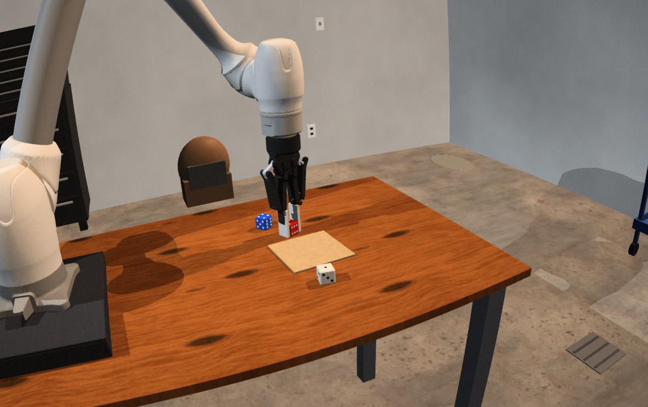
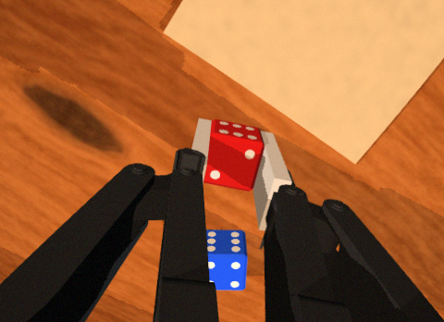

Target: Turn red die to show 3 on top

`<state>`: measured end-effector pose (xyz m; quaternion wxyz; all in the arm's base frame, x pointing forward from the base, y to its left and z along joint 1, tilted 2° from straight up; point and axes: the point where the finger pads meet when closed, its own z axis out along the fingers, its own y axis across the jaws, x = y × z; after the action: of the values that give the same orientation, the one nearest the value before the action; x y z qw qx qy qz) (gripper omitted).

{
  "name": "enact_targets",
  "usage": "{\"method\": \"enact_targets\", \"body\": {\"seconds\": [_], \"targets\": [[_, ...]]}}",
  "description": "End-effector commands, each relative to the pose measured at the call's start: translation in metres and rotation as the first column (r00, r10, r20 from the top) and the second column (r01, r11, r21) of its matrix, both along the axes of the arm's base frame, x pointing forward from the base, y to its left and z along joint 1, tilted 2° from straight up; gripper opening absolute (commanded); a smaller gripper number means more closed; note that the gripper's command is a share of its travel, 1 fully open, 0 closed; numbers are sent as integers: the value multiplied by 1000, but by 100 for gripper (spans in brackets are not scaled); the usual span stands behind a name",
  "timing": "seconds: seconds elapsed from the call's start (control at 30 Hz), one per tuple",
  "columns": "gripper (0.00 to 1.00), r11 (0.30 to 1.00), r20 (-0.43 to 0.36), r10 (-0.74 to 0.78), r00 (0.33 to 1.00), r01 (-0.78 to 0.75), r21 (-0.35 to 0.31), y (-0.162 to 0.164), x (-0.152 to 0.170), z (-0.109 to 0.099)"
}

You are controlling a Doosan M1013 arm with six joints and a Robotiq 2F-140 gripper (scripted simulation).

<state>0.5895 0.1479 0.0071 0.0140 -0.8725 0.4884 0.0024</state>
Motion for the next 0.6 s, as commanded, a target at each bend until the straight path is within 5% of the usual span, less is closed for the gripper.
{"method": "enact_targets", "body": {"seconds": [0.0, 0.57], "targets": [[16, 1000, 0, 0, 1000, 0, 0, 0, 0, 1], [16, 1000, 0, 0, 1000, 0, 0, -2, -1, 88]]}}
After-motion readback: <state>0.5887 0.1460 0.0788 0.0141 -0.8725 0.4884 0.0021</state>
